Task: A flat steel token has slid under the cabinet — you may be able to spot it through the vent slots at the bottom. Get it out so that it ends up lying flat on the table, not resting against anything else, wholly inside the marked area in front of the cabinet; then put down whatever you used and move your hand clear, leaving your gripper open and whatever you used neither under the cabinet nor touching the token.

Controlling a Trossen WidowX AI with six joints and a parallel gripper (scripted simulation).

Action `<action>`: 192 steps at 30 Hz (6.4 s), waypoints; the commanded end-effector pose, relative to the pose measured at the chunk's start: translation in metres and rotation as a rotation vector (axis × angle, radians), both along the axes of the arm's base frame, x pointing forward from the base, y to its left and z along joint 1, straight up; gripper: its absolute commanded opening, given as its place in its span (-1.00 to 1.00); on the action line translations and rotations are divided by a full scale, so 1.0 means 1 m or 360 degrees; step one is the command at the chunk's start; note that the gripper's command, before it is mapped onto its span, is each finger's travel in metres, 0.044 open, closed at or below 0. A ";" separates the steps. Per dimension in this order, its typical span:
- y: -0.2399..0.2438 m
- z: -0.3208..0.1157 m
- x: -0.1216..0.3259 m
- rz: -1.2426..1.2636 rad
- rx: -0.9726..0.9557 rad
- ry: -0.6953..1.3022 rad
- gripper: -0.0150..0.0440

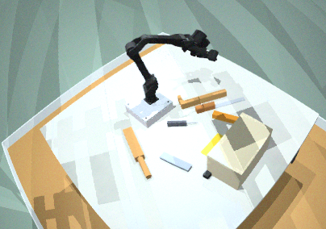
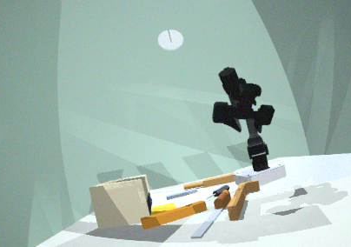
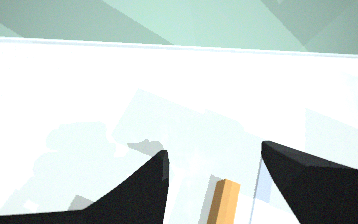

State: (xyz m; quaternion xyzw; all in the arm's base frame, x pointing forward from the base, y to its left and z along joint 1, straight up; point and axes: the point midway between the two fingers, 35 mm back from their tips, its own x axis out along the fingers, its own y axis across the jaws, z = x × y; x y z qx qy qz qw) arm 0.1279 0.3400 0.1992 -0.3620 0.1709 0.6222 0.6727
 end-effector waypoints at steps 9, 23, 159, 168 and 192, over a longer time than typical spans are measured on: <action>-0.042 -0.054 0.053 -0.0362 -0.0450 0.0209 0.42; -0.118 -0.105 0.097 -0.0773 -0.0983 0.0533 0.42; -0.153 -0.077 0.086 -0.0863 -0.1110 0.0629 -0.49; -0.150 -0.067 0.089 -0.0863 -0.1110 0.0629 -0.49; -0.146 -0.064 0.096 -0.0669 -0.1145 0.0546 -0.49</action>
